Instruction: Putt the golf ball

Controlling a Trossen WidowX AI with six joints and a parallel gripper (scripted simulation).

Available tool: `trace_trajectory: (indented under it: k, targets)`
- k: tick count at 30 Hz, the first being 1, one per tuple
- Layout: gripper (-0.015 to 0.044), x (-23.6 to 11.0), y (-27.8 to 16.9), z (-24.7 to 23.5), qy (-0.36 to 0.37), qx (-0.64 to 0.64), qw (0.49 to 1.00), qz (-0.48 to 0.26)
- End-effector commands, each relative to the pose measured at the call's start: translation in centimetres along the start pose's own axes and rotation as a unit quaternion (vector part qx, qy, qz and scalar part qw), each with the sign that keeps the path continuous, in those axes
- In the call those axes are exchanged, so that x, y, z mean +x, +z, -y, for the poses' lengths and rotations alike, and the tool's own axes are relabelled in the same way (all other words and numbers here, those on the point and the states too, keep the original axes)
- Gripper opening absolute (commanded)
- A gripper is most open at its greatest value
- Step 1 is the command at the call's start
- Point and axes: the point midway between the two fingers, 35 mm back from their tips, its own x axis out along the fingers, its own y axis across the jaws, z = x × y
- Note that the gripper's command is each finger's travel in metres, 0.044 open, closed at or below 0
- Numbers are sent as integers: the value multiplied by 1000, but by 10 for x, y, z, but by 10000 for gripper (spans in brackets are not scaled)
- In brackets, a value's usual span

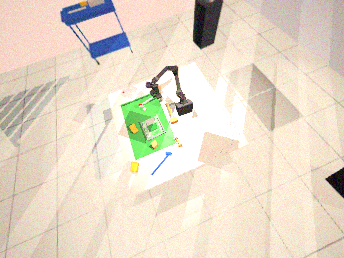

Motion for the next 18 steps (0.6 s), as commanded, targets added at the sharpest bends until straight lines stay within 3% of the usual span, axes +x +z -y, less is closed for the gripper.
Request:
trace_trajectory:
  k: [1,18]
  targets:
    - [0,-1,0,0,0,0,1000,0]
    - [0,2,0,24,-2,2,1000,0]
